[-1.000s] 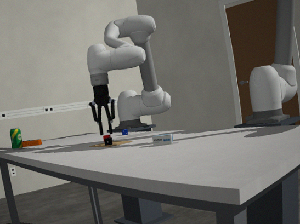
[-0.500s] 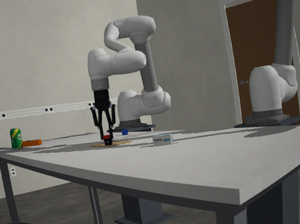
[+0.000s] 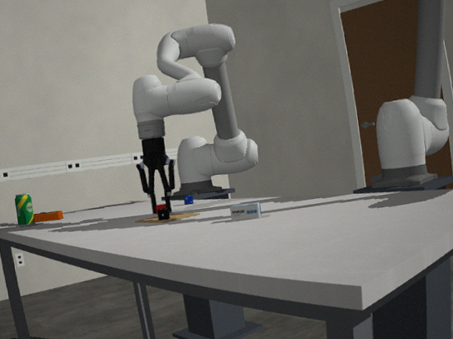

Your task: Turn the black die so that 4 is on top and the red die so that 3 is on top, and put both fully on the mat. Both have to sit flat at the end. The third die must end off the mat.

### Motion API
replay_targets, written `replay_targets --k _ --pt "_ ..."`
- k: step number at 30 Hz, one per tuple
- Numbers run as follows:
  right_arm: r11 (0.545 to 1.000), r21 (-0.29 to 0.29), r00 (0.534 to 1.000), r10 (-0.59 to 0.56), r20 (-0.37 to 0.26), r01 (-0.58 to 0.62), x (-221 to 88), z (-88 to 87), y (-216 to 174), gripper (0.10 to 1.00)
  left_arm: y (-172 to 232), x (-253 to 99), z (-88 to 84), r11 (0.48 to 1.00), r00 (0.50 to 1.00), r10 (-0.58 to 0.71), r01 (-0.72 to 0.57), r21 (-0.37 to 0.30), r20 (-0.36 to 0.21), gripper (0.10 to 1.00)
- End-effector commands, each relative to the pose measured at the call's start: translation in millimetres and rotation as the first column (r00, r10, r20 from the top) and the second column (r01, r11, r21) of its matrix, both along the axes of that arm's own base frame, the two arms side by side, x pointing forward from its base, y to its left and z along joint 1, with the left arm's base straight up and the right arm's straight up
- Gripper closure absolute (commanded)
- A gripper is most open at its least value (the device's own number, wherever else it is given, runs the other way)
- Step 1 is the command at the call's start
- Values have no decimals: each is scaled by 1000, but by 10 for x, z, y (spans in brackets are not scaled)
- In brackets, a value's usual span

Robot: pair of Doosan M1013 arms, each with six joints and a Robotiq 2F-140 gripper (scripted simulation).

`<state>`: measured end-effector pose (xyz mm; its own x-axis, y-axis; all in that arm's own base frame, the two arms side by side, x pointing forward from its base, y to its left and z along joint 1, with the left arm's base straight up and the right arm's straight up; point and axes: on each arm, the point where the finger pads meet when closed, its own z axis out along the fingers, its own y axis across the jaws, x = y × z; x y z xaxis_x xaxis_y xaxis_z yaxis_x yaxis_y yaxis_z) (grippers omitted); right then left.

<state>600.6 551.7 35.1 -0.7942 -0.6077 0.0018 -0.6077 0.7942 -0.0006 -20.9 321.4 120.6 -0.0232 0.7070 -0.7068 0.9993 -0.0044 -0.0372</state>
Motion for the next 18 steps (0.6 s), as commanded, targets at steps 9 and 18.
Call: replay_targets --k 9,18 --pt "1000 2 1000 0 1 0 4 13 5 747 3 -1 4 1000 1000 0 0 1 0 98" --pt "1000 2 1000 0 1 0 4 13 5 855 3 -1 4 1000 1000 0 0 1 0 98"
